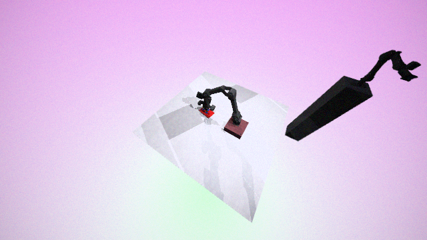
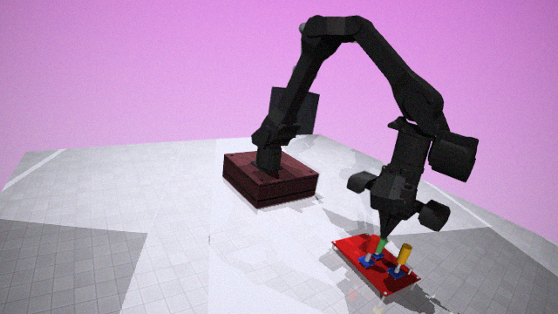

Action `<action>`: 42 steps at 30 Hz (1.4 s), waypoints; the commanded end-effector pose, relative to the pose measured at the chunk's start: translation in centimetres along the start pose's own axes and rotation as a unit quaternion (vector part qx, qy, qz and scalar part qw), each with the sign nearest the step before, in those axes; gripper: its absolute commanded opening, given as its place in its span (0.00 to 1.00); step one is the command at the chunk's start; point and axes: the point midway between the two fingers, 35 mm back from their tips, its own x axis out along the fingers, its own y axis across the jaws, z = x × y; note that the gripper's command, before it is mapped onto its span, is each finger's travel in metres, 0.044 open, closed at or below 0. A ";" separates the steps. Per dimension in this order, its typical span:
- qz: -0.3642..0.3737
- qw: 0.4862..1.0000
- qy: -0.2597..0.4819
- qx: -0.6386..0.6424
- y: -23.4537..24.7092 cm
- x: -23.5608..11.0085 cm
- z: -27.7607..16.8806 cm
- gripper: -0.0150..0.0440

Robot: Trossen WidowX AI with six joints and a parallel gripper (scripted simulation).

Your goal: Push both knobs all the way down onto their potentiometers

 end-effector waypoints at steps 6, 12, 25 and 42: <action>-0.005 1.000 -0.001 0.001 0.0 0.8 0.0 0.25; -0.005 1.000 -0.001 0.001 0.0 0.2 0.0 0.25; -0.005 1.000 -0.001 0.001 0.0 -1.8 0.0 0.25; 0.005 1.000 -0.009 0.006 0.9 -2.3 0.2 0.25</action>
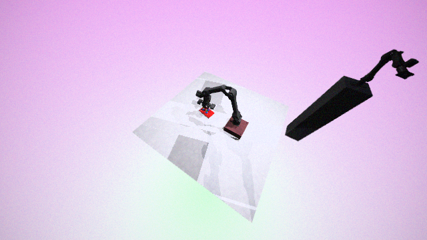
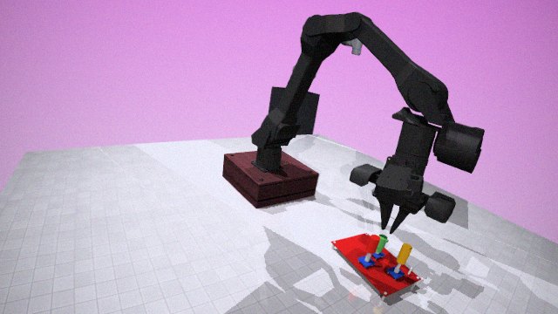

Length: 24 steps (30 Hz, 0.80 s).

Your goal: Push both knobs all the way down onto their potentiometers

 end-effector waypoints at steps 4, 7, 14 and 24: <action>0.003 0.996 -0.004 0.091 1.1 -1.0 0.5 0.25; 0.003 0.990 -0.004 0.141 1.6 -1.4 0.7 0.25; 0.001 0.966 -0.002 0.257 2.5 -2.3 1.1 0.25; -0.001 0.909 -0.001 0.417 3.8 -3.5 1.6 0.25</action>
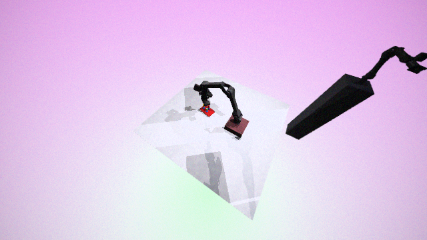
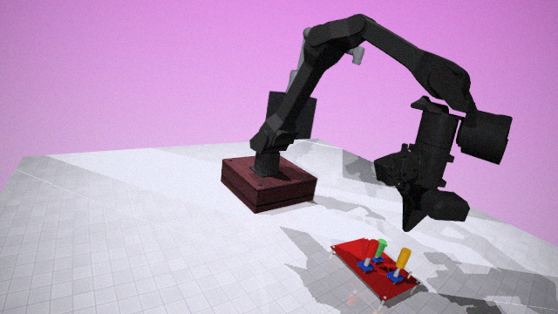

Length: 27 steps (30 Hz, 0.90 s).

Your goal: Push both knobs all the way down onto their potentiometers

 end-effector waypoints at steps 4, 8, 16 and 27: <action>-0.006 0.993 -0.002 0.118 0.9 -0.6 -0.3 0.25; -0.007 0.983 -0.002 0.185 1.4 -1.1 -0.4 0.25; -0.008 0.966 -0.003 0.259 1.9 -1.6 -0.5 0.25; -0.008 0.966 -0.003 0.259 1.8 0.4 -0.5 0.25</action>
